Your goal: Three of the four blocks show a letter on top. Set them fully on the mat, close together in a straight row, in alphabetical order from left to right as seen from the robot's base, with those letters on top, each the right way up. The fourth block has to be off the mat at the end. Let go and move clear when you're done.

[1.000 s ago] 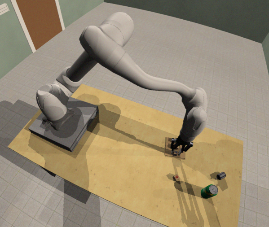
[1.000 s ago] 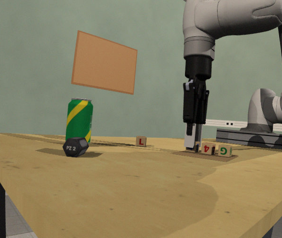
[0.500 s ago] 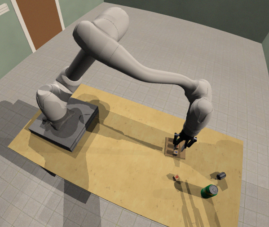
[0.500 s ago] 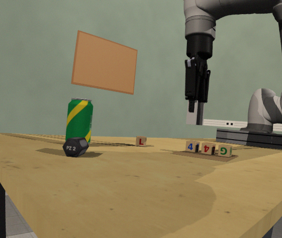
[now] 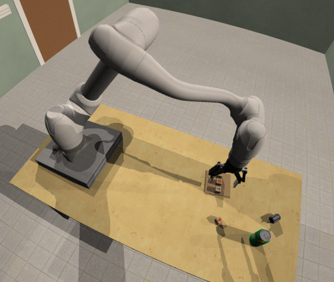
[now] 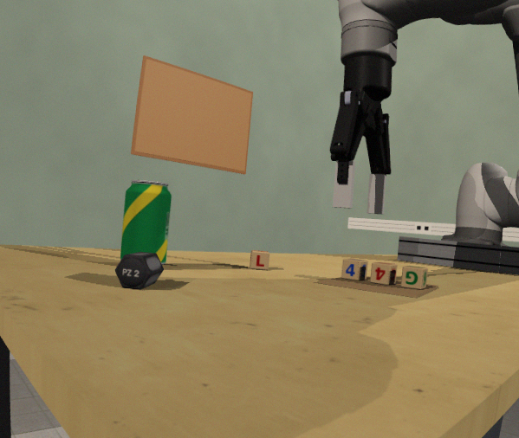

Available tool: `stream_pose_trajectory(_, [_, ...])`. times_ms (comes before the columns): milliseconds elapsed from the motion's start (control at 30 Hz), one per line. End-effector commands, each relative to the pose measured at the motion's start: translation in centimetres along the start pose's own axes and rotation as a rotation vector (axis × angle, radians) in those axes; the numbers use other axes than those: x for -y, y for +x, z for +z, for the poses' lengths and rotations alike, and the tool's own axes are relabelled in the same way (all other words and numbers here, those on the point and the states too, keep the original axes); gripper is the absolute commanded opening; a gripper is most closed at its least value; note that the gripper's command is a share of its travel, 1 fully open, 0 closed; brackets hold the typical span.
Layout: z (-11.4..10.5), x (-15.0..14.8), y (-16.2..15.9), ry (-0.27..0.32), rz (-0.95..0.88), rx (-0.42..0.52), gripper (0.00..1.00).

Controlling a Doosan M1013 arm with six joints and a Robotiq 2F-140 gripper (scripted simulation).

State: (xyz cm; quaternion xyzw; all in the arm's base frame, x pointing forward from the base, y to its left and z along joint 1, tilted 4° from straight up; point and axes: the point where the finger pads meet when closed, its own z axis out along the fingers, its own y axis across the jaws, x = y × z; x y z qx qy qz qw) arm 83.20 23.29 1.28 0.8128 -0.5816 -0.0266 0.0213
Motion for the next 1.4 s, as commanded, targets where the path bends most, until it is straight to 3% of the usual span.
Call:
stream_pose_trajectory(0, [-0.7,0.1,-0.1,0.003,0.003,-0.003,1.0])
stream_pose_trajectory(600, [-1.2,0.2,-0.1,0.005,0.003,-0.003,1.0])
stream_pose_trajectory(1367, [-7.8,0.1,0.0,0.005,0.003,-0.004,1.0])
